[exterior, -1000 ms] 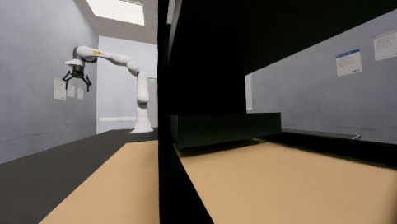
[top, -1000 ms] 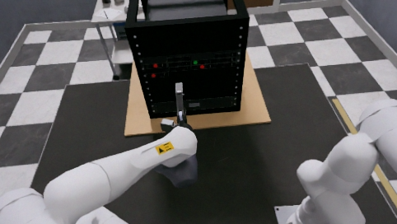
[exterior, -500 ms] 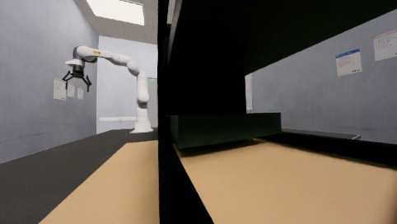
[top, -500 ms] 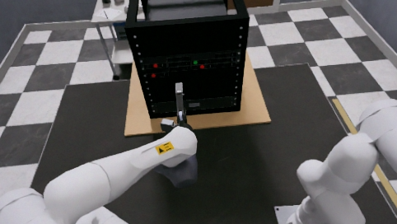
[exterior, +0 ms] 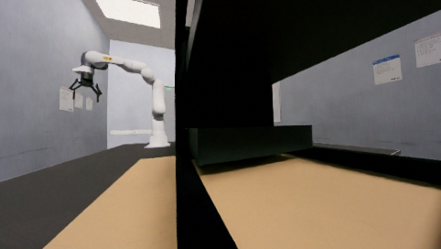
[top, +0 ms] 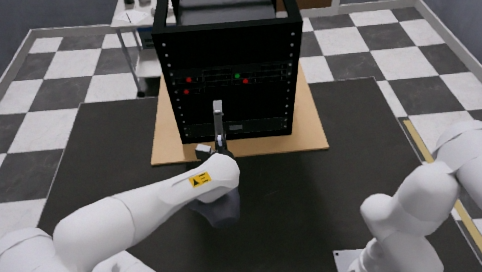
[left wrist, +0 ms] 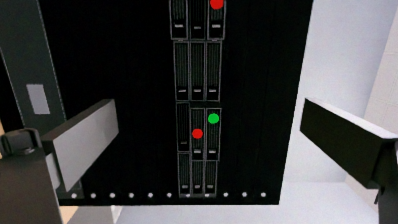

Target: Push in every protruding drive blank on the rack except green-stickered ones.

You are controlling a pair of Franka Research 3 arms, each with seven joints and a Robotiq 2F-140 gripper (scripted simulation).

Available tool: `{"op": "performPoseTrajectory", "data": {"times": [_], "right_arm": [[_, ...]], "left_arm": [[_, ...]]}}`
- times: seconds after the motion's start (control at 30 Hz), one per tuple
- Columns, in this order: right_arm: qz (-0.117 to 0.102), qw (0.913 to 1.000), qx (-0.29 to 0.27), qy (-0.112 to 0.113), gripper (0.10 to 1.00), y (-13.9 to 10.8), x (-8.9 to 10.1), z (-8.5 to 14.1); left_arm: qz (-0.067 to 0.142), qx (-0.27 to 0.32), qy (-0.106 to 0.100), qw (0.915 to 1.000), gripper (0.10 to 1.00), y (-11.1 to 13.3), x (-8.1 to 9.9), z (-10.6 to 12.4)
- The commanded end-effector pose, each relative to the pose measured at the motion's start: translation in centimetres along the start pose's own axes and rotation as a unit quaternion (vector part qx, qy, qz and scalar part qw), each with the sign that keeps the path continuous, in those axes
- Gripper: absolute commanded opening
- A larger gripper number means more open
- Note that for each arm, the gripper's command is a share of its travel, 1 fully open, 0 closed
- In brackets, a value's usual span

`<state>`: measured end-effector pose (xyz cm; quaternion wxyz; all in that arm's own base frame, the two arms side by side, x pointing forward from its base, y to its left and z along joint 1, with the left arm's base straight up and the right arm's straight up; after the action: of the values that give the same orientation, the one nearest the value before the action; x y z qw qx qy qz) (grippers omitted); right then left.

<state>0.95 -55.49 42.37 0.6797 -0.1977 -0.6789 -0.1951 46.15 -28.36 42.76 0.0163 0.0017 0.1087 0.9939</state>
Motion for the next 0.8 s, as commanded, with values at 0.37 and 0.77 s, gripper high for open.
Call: {"op": "performPoseTrajectory", "data": {"times": [0.37,0.77], "right_arm": [[-0.002,1.0000,0.002,0.000,1.000,0.0,-0.1,0.1],[-0.002,1.0000,0.002,0.000,1.000,0.0,-0.1,0.1]], "left_arm": [[-0.001,-0.004,0.000,1.0000,1.000,1.7,-2.1,-0.4],[-0.001,-0.004,0.000,1.0000,1.000,5.0,-6.5,-1.2]]}}
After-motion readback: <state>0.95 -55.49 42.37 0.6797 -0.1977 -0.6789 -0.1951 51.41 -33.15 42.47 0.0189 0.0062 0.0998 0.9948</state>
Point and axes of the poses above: on each arm, the point where the finger pads meet when closed, its own x axis back along the fingers, its own z axis across the jaws, y = z × x, the point moved 1 cm from there along x, back along the fingers, and after that the axes turned 12 degrees about x, right-handed, at the moved point
